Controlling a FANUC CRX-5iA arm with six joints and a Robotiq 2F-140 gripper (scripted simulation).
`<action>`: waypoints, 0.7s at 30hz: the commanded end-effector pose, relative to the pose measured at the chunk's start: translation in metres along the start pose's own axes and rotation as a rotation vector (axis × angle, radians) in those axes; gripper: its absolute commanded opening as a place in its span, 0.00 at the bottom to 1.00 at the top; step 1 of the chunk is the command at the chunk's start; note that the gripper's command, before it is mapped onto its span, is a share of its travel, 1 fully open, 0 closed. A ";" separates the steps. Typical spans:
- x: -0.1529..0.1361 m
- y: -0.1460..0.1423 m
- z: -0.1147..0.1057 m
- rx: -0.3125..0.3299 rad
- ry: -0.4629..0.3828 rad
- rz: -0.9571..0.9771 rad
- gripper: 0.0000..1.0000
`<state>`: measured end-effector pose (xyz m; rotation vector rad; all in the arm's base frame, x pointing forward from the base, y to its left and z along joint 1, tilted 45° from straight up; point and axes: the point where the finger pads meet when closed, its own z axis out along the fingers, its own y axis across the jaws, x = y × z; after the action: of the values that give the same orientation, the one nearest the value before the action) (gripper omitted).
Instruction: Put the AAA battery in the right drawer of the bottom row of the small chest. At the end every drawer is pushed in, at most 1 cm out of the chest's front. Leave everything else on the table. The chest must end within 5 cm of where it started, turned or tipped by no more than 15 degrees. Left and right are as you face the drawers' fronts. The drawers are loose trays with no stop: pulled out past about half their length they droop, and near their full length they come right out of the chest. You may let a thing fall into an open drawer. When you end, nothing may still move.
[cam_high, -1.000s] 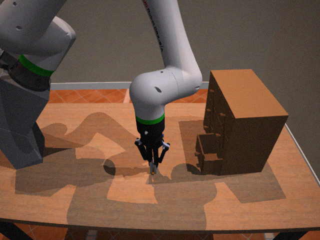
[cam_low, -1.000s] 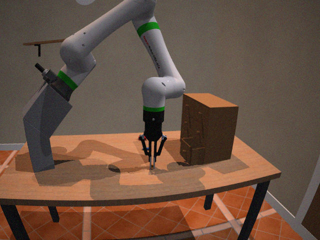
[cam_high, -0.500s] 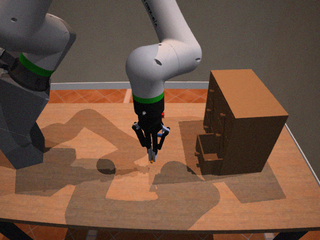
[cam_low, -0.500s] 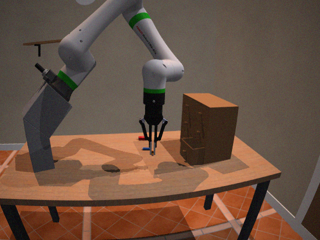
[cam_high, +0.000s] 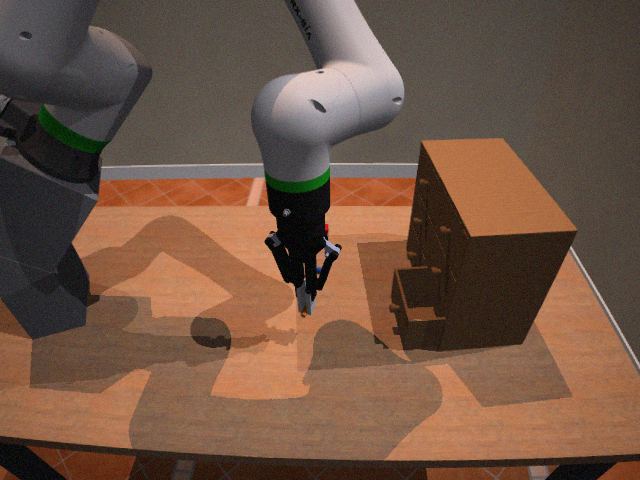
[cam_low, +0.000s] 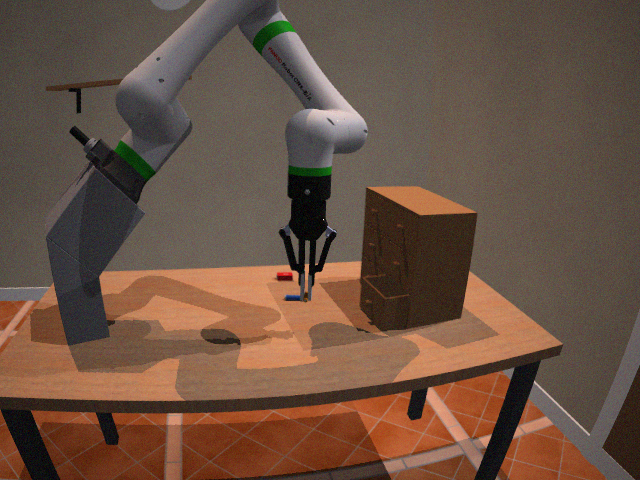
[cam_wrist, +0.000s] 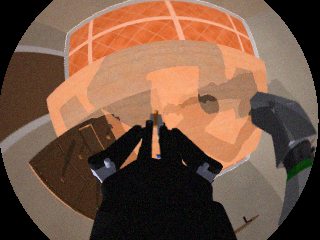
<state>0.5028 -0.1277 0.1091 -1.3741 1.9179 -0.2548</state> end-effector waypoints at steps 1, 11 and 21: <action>-0.008 -0.003 0.000 -0.004 0.006 0.168 0.03; -0.043 -0.016 0.001 0.002 -0.007 0.699 0.03; -0.066 -0.025 0.000 0.002 -0.007 1.162 0.03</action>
<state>0.5280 -0.0833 0.1485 -0.3549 2.2386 0.2681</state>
